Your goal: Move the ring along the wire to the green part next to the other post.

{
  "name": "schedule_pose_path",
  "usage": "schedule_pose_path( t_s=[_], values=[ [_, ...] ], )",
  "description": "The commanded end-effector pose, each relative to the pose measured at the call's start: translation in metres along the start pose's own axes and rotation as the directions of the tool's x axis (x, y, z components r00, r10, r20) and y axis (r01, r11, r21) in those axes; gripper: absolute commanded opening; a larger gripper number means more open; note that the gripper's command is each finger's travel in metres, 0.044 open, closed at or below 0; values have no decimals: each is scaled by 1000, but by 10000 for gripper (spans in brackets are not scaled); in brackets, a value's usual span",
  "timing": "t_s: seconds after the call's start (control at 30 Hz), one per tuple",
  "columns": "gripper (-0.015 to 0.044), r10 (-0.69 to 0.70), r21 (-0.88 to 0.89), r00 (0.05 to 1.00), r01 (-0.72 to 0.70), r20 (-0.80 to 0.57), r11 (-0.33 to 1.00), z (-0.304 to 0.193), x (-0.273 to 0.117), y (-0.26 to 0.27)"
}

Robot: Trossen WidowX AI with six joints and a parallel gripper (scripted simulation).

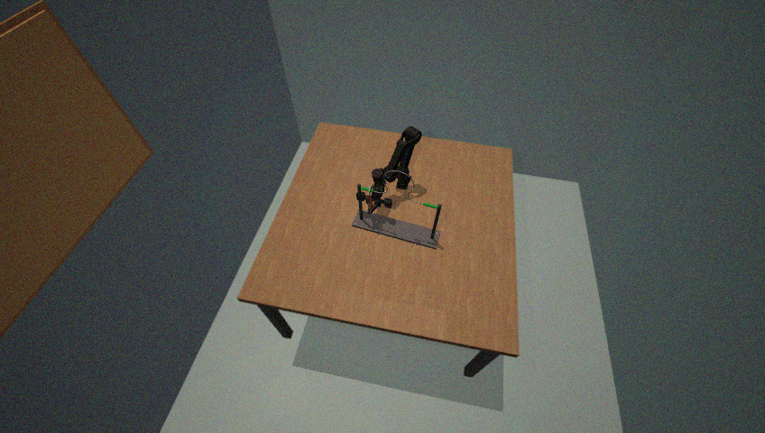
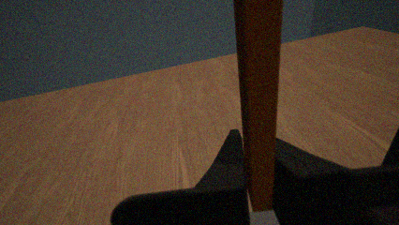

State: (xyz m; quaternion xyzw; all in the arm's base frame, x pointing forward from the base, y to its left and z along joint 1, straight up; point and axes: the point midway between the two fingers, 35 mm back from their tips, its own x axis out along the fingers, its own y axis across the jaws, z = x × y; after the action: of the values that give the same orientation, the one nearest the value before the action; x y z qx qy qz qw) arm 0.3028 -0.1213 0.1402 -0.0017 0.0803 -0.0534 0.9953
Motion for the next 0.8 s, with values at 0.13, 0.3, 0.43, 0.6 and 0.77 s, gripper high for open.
schedule_pose_path(
  t_s=[0.13, 0.3, 0.43, 0.6, 0.77],
  values=[
    [-150, -2, 2, 1000, 2, 0, 1000, 1, 0, 7],
    [-150, -1, 3, 1000, 1, -1, 1000, 1, 0, 12],
    [-150, 0, 5, 1000, 0, -2, 1000, 1, 0, 16],
    [-150, 1, 9, 1000, -1, -3, 1000, 1, 0, 22],
    [-150, 4, 18, 1000, -4, -4, 1000, 1, 0, 28]
  ],
)
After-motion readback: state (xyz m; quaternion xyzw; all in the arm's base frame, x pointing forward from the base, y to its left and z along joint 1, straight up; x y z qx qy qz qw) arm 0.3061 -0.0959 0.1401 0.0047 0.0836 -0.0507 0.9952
